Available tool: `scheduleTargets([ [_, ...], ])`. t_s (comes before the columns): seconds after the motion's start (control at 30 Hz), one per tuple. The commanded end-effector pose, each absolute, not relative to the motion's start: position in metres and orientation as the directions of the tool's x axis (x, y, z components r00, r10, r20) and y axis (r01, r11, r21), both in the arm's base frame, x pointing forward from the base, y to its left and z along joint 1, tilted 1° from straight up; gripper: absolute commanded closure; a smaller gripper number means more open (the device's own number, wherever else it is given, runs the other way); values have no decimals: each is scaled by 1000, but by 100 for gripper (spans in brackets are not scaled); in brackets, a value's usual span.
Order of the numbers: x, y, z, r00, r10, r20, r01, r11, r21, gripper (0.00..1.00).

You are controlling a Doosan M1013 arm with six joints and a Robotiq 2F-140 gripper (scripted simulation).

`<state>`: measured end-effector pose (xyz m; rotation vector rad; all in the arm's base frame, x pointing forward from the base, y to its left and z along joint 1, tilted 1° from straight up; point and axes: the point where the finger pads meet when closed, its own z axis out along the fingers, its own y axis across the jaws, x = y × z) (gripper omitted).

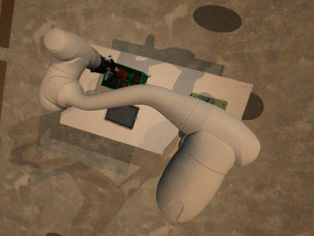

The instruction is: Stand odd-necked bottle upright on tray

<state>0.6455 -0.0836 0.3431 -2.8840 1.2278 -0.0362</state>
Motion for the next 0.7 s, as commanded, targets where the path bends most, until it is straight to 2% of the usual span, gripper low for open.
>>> scheduleTargets([
  [0.0,645,-80,343,693,-721,19,-721,-693,-16,100],
  [0.67,644,-53,343,693,-721,19,-721,-693,-16,100],
])
